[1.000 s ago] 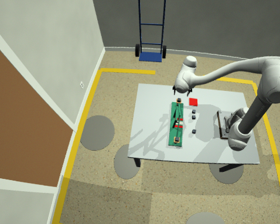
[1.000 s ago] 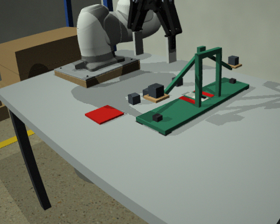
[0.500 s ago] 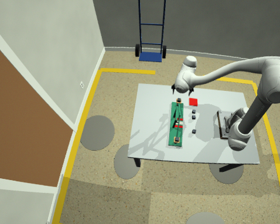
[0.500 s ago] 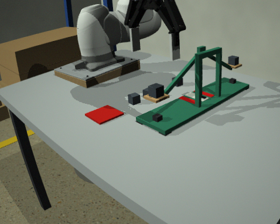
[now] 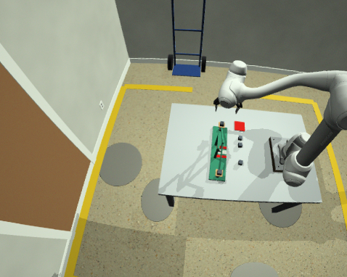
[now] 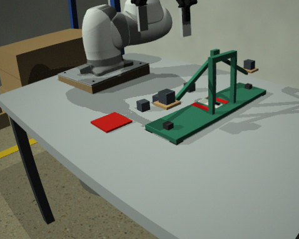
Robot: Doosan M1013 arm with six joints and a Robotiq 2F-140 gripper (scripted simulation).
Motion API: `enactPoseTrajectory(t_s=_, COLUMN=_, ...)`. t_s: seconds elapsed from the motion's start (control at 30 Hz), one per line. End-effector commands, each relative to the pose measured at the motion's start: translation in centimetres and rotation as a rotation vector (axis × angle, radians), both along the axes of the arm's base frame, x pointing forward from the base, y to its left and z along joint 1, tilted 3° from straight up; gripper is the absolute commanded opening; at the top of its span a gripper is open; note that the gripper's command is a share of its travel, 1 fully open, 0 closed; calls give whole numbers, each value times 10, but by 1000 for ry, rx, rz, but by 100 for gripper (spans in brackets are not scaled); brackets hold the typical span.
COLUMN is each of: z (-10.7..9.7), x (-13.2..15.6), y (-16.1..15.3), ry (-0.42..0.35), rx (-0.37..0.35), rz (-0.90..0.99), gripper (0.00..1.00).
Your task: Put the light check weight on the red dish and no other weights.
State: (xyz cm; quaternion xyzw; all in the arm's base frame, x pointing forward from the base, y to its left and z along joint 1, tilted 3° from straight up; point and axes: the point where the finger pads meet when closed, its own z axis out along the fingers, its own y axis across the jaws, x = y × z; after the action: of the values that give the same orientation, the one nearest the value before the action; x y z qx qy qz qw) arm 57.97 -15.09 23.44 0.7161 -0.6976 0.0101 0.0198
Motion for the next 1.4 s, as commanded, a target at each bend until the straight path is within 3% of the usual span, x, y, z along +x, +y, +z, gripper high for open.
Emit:
enactPoseTrajectory(t_s=0.0, z=10, x=0, y=0, ry=0, rx=0, rz=0, gripper=100)
enactPoseTrajectory(t_s=0.2, z=22, x=0, y=1, ry=0, rx=0, rz=0, gripper=100)
enactPoseTrajectory(t_s=0.6, z=23, x=-13, y=7, ry=0, rx=0, rz=0, gripper=100)
enactPoseTrajectory(t_s=1.1, z=22, x=-130, y=58, ry=0, rx=0, rz=0, gripper=100)
enactPoseTrajectory(t_s=1.37, z=22, x=-163, y=73, ry=0, rx=0, rz=0, gripper=100)
